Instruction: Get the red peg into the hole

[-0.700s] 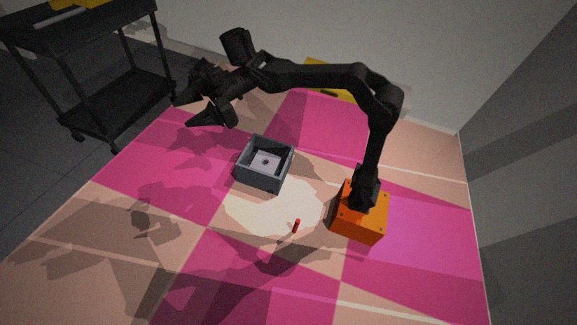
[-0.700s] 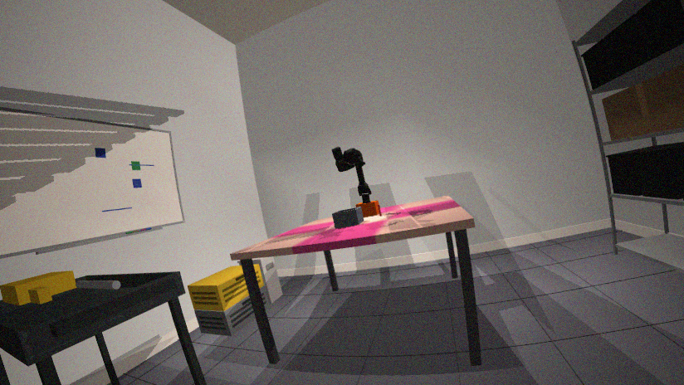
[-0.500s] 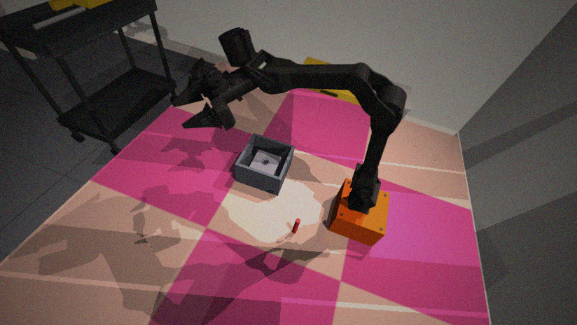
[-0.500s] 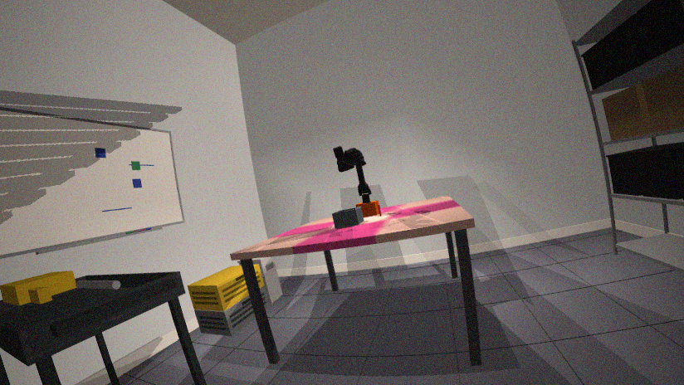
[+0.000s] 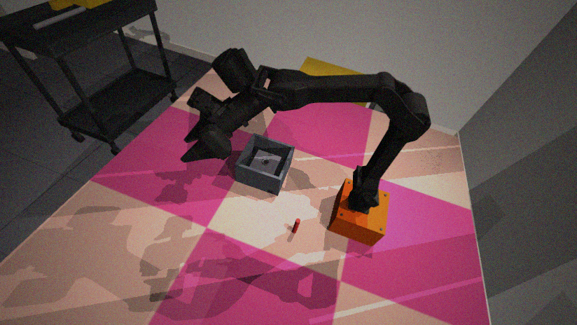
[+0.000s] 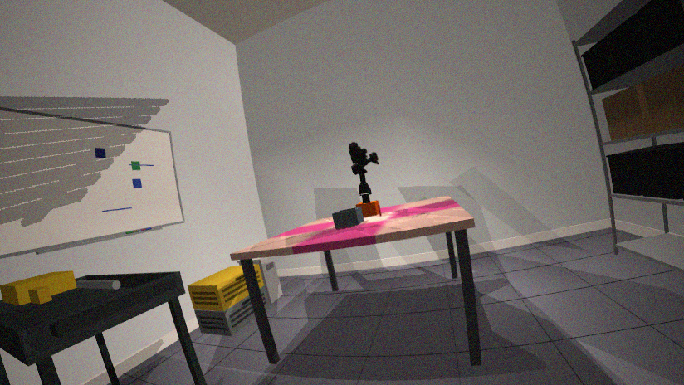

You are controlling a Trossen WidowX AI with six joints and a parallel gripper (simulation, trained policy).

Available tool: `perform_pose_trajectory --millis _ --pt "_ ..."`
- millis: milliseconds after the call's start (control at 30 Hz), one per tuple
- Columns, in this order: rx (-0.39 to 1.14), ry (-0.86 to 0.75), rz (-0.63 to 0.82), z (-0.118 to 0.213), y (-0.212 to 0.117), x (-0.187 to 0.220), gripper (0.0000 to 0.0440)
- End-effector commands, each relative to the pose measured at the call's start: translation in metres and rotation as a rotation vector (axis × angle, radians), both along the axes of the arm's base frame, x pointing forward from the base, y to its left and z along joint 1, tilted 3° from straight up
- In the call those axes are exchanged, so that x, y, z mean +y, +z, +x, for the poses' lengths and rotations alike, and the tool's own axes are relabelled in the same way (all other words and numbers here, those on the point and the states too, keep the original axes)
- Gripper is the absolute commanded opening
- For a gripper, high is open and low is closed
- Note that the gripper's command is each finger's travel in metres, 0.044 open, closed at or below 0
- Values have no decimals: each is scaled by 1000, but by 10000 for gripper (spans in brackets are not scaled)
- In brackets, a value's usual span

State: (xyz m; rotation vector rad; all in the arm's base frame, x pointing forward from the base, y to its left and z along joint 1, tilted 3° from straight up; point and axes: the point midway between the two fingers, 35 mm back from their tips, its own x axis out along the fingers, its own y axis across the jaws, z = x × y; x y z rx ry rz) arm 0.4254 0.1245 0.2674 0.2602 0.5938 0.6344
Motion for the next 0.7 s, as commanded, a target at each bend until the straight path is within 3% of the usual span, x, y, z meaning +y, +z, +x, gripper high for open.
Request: perform_pose_trajectory --millis 0,667 --pt "121 -55 6 -16 -16 10 440" --pt "705 -389 -64 -115 -106 26 440"
